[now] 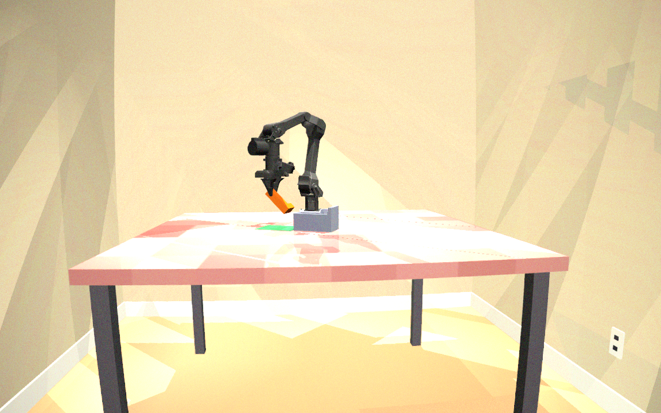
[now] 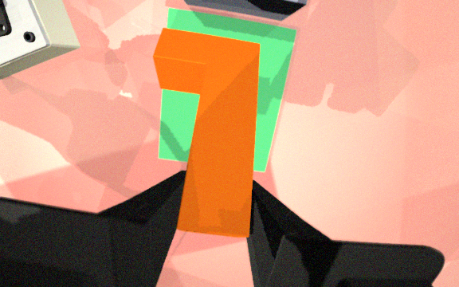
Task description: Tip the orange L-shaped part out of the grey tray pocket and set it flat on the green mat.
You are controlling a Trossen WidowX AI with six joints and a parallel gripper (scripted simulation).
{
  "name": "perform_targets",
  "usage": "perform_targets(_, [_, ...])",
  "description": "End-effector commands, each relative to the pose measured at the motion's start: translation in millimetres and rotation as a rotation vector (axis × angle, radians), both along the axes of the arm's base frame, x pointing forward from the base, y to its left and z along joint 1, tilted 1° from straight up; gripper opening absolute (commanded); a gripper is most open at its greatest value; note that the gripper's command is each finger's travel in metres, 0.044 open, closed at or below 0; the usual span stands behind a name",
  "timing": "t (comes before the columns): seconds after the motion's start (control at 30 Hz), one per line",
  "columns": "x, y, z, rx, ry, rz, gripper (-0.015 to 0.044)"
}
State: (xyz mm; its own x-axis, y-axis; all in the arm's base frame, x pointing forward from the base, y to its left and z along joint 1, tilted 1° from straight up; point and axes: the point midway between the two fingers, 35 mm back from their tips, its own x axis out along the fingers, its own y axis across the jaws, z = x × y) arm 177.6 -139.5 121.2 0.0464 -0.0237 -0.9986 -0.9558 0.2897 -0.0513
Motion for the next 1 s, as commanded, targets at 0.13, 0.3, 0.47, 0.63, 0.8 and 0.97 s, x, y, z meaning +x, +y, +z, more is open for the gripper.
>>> perform_targets(0.13, [0.1, 0.3, -13.0, 0.003, 0.002, 0.006, 0.0])
perform_targets(0.3, [0.4, 0.2, -21.0, 0.003, 0.002, 0.006, 0.0])
perform_targets(0.47, [0.7, 0.0, -28.9, 0.003, 0.002, 0.006, 0.0])
perform_targets(0.63, [1.1, -0.1, -36.8, 0.003, 0.002, 0.006, 0.0])
perform_targets(0.8, [1.4, -0.3, -44.7, 0.003, 0.002, 0.006, 0.0])
perform_targets(0.97, [1.5, -0.2, -52.5, 0.003, 0.002, 0.006, 0.0])
